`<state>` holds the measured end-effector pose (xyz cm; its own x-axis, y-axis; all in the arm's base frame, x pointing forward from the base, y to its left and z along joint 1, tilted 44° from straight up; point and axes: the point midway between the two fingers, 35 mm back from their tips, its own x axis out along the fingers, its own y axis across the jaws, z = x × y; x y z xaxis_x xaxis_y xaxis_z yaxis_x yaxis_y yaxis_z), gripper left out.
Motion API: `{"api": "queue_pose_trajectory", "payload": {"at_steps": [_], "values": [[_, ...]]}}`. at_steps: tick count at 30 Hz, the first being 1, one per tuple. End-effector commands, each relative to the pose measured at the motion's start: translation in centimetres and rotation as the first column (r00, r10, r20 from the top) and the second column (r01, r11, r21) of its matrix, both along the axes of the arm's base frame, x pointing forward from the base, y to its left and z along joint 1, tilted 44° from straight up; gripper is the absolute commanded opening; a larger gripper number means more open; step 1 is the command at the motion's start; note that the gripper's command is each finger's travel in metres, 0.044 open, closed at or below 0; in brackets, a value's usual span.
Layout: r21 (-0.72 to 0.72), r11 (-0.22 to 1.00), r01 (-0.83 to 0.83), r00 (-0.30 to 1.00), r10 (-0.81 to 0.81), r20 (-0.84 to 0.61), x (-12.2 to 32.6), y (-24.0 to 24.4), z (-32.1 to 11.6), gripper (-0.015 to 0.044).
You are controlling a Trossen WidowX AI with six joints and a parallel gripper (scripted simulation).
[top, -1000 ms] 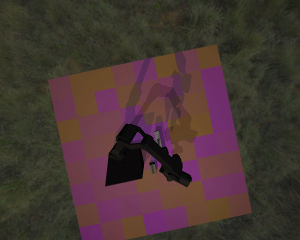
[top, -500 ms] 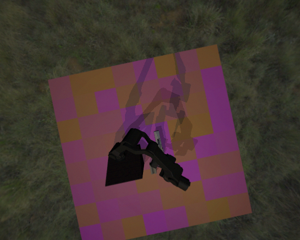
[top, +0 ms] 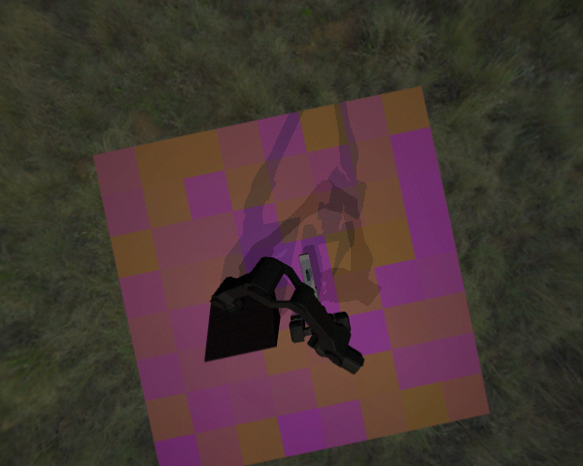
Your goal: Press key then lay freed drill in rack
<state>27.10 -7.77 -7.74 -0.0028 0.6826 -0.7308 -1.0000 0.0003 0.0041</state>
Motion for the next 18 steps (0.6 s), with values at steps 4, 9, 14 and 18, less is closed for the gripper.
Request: {"api": "queue_pose_trajectory", "payload": {"at_steps": [4, 9, 14, 18], "values": [[0.006, 1.0, -0.012, 1.0, 0.012, 0.01, -0.1, 0.1, -0.1, 0.044], [0.006, 1.0, -0.012, 1.0, 0.012, 0.01, -0.1, 0.3, -0.2, 0.044], [0.005, 1.0, -0.011, 1.0, 0.011, 0.01, -0.1, 0.9, -0.6, 0.044], [0.005, 1.0, -0.011, 1.0, 0.011, 0.01, 0.0, 1.4, -1.0, 0.044]]}}
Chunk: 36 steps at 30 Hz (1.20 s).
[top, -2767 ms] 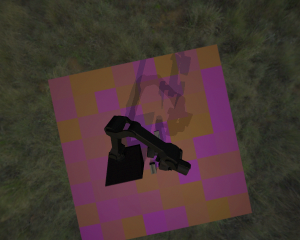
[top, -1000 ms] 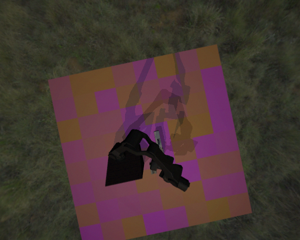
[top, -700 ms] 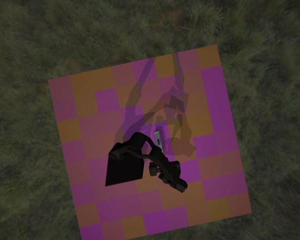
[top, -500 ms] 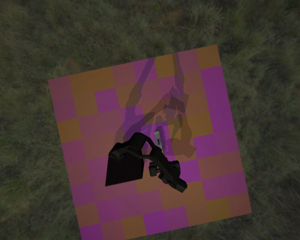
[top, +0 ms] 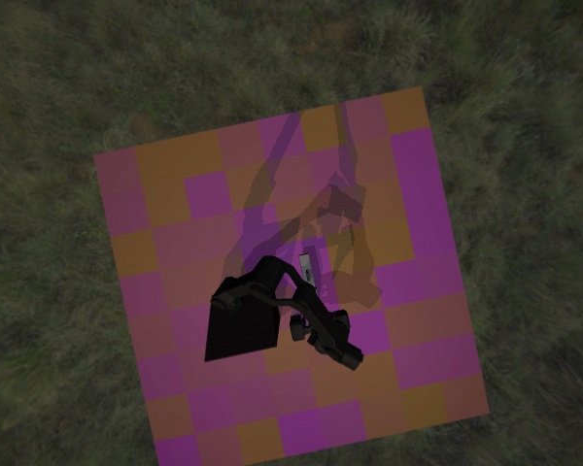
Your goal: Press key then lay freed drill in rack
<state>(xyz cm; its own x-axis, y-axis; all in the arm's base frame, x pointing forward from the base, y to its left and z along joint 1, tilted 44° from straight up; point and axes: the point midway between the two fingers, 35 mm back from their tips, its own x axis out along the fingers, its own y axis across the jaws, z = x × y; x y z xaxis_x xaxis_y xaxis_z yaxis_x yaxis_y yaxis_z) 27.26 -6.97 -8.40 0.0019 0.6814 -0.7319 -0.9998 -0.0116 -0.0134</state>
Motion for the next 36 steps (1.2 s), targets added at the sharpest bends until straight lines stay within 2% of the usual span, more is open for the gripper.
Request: {"api": "queue_pose_trajectory", "payload": {"at_steps": [1, 27, 36], "values": [[0.007, 1.0, 0.001, 1.0, -0.001, -0.008, -0.2, 0.8, -0.4, 0.044], [0.01, 1.0, 0.0, 1.0, 0.0, -0.008, -0.4, 4.0, -2.2, 0.044], [0.005, 1.0, -0.003, 1.0, 0.003, -0.002, -0.2, 3.7, -2.1, 0.0204]]}}
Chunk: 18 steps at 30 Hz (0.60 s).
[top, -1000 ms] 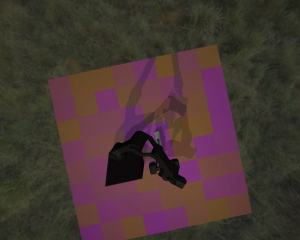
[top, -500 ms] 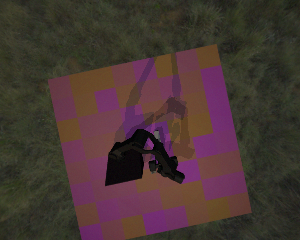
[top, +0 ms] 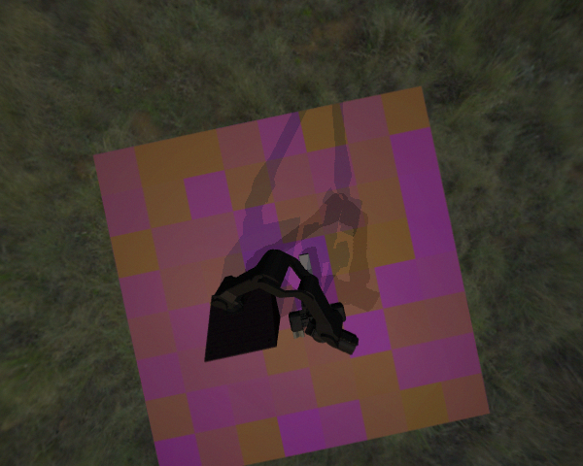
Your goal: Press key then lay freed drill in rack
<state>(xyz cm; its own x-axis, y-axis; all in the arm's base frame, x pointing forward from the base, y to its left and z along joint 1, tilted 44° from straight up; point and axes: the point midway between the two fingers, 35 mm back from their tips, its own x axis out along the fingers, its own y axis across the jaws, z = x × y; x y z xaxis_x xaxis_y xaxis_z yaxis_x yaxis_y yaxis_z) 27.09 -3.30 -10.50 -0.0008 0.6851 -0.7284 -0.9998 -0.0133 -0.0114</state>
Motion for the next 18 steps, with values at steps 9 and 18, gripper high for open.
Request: {"api": "queue_pose_trajectory", "payload": {"at_steps": [9, 18], "values": [[0.0, 1.0, -0.001, 1.0, 0.001, 0.0, 0.01, 0.0, 0.01, 0.0026], [0.004, 1.0, 0.002, 1.0, -0.002, -0.005, -0.05, -0.34, -0.28, 0.0]]}}
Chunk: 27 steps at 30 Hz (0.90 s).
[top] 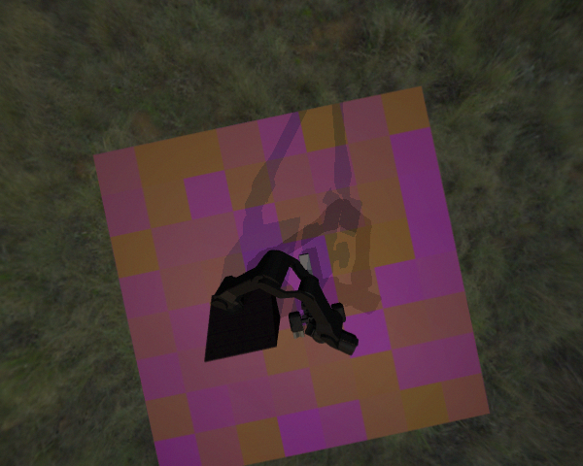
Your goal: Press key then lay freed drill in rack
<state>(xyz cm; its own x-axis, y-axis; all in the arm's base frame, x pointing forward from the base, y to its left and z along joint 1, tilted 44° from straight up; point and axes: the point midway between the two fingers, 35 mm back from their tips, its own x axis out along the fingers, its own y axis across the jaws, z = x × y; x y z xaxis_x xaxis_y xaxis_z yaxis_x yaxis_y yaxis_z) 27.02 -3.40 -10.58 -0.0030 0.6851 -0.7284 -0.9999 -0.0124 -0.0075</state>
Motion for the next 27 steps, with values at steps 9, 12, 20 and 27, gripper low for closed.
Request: {"api": "queue_pose_trajectory", "payload": {"at_steps": [9, 12, 20, 27], "values": [[0.004, 1.0, 0.001, 1.0, -0.001, -0.001, 0.1, -1.1, -1.0, 0.0], [0.004, 1.0, 0.001, 1.0, -0.001, -0.001, 0.1, -1.5, -1.3, 0.0], [0.003, 1.0, 0.001, 1.0, -0.001, -0.001, 0.1, -2.3, -2.0, 0.0], [0.002, 1.0, 0.001, 1.0, -0.001, -0.001, 0.1, -3.2, -2.8, 0.0]]}}
